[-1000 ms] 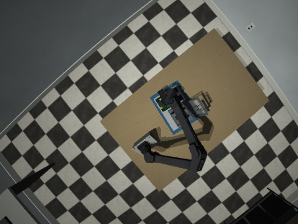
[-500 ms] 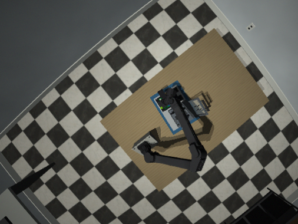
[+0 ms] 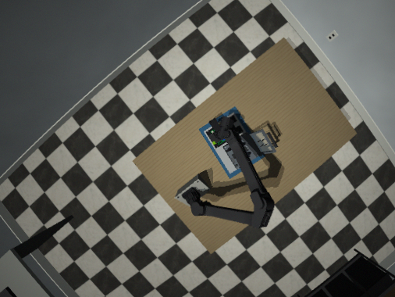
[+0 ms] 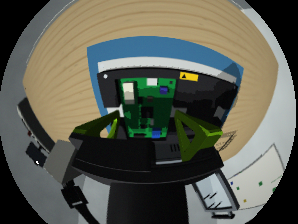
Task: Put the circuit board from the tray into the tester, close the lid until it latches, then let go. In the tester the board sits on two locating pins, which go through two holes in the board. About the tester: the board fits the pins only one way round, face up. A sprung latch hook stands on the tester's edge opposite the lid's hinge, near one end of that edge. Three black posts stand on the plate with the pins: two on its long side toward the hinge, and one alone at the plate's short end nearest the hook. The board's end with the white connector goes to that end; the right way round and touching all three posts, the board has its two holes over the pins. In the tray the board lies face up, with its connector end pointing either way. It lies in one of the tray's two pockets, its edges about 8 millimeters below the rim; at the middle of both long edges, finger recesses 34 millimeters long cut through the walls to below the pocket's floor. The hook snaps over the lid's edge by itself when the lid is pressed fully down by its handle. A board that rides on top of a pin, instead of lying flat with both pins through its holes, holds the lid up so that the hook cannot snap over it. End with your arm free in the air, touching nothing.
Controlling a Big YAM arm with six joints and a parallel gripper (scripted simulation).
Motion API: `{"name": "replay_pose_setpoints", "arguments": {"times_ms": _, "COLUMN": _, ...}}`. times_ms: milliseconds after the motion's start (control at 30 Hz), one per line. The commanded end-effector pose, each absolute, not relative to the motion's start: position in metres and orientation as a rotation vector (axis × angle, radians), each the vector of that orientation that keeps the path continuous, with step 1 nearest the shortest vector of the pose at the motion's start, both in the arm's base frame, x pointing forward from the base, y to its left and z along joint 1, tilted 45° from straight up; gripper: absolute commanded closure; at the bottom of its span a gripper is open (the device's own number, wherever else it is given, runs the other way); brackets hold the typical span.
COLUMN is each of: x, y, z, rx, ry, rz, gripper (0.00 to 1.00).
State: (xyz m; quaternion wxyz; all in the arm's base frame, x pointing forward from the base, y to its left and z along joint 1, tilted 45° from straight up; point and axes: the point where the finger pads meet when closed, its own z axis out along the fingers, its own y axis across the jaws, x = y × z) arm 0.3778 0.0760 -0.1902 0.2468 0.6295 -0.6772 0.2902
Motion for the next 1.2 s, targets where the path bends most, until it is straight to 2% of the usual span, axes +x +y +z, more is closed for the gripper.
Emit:
{"name": "replay_pose_setpoints", "arguments": {"times_ms": 0, "x": 0.3907, "y": 0.0777, "z": -0.1815, "rx": 1.725, "ry": -1.881, "rz": 0.806, "gripper": 0.08}}
{"name": "replay_pose_setpoints", "arguments": {"times_ms": 100, "x": 0.3907, "y": 0.0777, "z": -0.1815, "rx": 1.725, "ry": -1.881, "rz": 0.806, "gripper": 0.08}}
{"name": "replay_pose_setpoints", "arguments": {"times_ms": 133, "x": 0.3907, "y": 0.0777, "z": -0.1815, "rx": 1.725, "ry": -1.881, "rz": 0.806, "gripper": 0.15}}
{"name": "replay_pose_setpoints", "arguments": {"times_ms": 567, "x": 0.3907, "y": 0.0777, "z": -0.1815, "rx": 1.725, "ry": -1.881, "rz": 0.806, "gripper": 0.15}}
{"name": "replay_pose_setpoints", "arguments": {"times_ms": 600, "x": 0.3907, "y": 0.0777, "z": -0.1815, "rx": 1.725, "ry": -1.881, "rz": 0.806, "gripper": 0.19}}
{"name": "replay_pose_setpoints", "arguments": {"times_ms": 1033, "x": 0.3907, "y": 0.0777, "z": -0.1815, "rx": 1.725, "ry": -1.881, "rz": 0.806, "gripper": 0.19}}
{"name": "replay_pose_setpoints", "arguments": {"times_ms": 1067, "x": 0.3907, "y": 0.0777, "z": -0.1815, "rx": 1.725, "ry": -1.881, "rz": 0.806, "gripper": 0.22}}
{"name": "replay_pose_setpoints", "arguments": {"times_ms": 1167, "x": 0.3907, "y": 0.0777, "z": -0.1815, "rx": 1.725, "ry": -1.881, "rz": 0.806, "gripper": 0.22}}
